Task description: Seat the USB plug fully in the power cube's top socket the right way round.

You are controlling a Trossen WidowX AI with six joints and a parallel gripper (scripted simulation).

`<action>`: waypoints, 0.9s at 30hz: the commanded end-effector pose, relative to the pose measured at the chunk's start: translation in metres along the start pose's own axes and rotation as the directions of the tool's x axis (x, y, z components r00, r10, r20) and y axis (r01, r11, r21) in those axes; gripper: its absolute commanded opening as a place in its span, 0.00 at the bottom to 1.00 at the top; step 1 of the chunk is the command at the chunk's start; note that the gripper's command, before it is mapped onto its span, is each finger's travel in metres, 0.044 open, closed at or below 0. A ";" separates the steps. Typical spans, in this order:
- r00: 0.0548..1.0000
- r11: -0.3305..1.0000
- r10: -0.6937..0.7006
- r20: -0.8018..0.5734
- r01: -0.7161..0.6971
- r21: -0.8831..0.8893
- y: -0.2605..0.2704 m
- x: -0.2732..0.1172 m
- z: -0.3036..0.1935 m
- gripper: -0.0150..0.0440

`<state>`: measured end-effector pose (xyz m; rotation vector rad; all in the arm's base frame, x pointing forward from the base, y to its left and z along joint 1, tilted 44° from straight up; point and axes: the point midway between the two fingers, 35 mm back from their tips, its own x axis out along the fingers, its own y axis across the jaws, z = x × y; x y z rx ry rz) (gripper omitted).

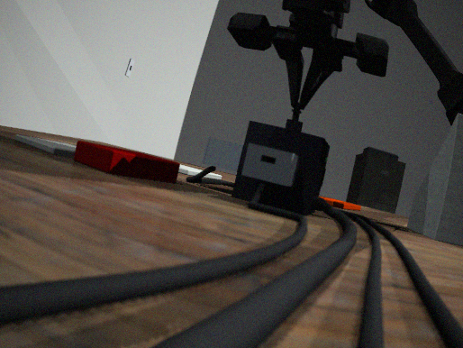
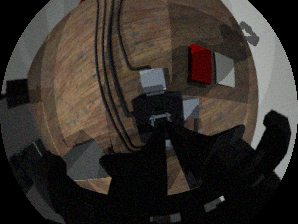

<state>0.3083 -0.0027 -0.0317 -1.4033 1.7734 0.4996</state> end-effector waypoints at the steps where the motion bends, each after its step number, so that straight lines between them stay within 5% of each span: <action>1: 1.000 1.000 0.001 -0.007 -0.001 -0.001 0.000 0.002 -0.002 0.25; 16: 1.000 1.000 0.001 -0.007 -0.001 -0.001 0.000 0.002 -0.002 0.25; 20: 1.000 1.000 0.000 0.001 0.000 -0.001 0.000 0.000 0.000 0.42; 27: 1.000 1.000 0.000 0.001 0.000 -0.001 0.000 0.000 0.000 0.42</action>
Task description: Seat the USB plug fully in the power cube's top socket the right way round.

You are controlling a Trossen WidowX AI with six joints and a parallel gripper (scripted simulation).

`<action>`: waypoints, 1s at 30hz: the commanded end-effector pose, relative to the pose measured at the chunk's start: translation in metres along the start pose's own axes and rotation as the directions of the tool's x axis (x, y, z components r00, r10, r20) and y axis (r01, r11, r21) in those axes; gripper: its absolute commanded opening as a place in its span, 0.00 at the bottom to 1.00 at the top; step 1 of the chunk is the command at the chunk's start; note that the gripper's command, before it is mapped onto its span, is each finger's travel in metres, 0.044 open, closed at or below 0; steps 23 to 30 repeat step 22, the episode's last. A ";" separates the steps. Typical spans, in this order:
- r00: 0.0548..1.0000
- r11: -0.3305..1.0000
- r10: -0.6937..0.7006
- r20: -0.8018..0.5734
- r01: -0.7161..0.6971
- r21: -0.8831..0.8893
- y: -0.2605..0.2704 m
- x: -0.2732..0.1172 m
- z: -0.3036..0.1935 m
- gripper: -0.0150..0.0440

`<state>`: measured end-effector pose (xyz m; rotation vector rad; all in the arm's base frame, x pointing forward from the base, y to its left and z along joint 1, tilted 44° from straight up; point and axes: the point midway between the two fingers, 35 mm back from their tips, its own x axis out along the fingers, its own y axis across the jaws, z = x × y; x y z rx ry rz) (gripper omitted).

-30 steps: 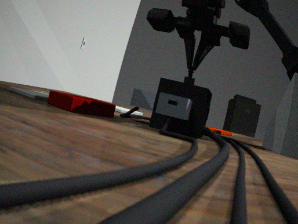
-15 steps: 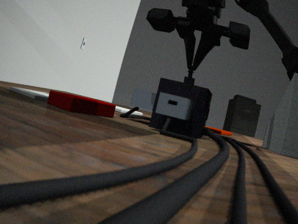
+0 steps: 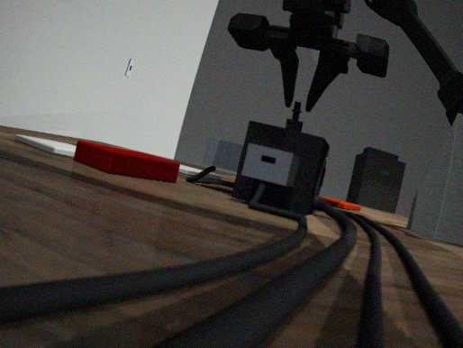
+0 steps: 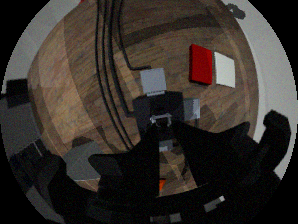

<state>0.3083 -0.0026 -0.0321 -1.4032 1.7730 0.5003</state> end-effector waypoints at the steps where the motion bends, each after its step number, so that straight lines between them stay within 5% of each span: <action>1: 1.000 1.000 -0.001 0.000 0.001 0.000 0.000 0.000 0.000 0.42; 30: 1.000 1.000 0.000 0.001 0.000 0.000 0.000 -0.011 0.001 0.42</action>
